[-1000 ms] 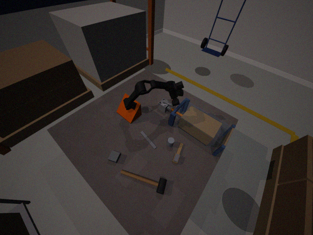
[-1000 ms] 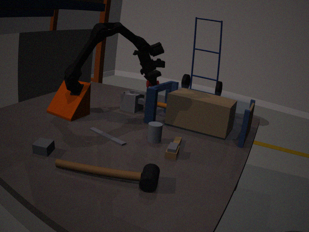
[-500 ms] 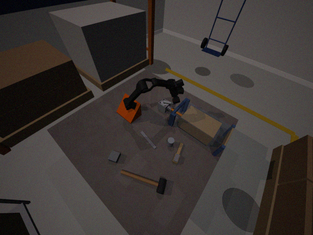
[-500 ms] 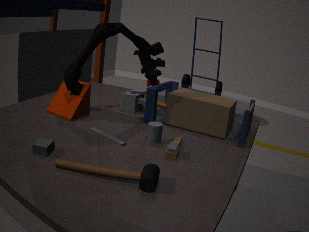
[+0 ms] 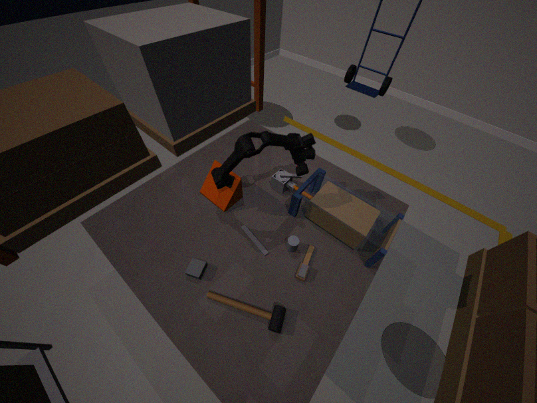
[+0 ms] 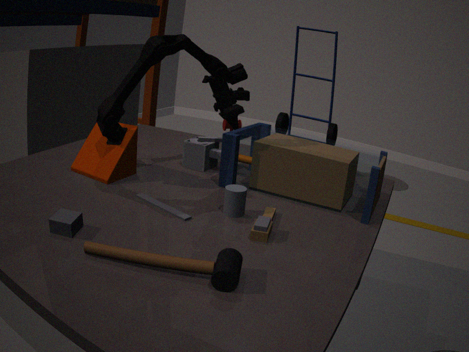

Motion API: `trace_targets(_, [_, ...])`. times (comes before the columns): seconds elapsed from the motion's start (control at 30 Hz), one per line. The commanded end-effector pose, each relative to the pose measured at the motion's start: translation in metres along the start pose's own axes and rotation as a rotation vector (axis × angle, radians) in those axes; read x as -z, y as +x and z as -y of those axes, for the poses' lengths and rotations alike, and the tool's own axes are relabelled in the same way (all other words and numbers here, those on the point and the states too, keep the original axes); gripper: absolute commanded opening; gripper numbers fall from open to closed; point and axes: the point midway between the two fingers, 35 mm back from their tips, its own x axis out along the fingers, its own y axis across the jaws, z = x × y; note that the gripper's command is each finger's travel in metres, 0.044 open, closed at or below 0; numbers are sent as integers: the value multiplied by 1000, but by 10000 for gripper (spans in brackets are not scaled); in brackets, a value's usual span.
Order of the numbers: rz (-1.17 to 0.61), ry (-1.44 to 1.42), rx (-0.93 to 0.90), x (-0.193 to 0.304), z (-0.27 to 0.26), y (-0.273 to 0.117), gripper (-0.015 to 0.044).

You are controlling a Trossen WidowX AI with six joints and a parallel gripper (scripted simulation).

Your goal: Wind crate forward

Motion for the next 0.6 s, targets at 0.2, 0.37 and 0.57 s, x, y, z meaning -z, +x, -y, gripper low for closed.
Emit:
trace_targets(0.2, [-2,-15,-37,4,-30,-2,0])
trace_targets(0.37, [-2,-15,-37,5,-37,-3,0])
trace_targets(0.57, [-2,-15,-38,8,-45,-5,0])
